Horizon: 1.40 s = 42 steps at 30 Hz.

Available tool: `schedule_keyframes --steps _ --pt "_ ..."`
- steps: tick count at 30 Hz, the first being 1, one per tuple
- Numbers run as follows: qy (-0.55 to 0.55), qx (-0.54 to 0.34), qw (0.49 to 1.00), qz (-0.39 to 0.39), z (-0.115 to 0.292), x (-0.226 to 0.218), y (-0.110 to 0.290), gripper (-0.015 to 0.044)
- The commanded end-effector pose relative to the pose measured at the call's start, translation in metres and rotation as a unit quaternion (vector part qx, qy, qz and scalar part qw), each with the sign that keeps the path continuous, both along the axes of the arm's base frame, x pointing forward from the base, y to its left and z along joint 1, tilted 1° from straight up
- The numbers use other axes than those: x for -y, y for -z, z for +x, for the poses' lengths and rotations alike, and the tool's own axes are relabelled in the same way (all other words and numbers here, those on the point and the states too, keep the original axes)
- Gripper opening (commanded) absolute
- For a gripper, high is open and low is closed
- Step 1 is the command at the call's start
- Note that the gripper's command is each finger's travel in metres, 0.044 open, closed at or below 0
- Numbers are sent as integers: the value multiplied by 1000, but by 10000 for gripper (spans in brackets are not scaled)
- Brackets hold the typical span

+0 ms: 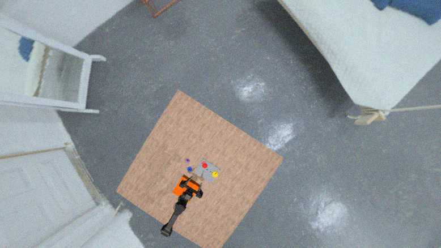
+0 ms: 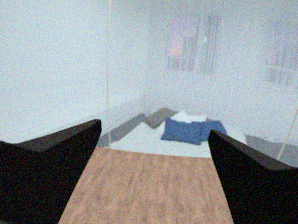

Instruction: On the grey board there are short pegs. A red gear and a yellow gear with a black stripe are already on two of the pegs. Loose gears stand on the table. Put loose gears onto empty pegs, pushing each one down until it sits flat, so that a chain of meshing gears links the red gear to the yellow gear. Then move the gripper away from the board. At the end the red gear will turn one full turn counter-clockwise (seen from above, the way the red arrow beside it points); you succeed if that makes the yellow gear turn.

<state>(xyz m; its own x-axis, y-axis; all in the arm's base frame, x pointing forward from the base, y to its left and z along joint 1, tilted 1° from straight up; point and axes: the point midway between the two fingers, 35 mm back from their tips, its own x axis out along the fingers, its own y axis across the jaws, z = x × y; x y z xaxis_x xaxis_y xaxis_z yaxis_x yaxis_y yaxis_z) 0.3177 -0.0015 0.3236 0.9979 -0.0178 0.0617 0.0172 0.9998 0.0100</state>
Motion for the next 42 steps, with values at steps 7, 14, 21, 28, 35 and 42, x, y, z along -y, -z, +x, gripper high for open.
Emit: schedule_keyframes --steps 7,14,21,28,35,42 --pt "-27 -173 984 12 24 -22 79 440" --pt "-69 -412 908 19 10 -67 179 440" --pt "-68 -650 756 -15 -55 -99 259 440" --pt "-53 -723 688 -39 -78 -95 276 440" --pt "-53 -723 688 -39 -80 -97 276 440" --pt "-53 -723 688 -39 -80 -97 291 440"
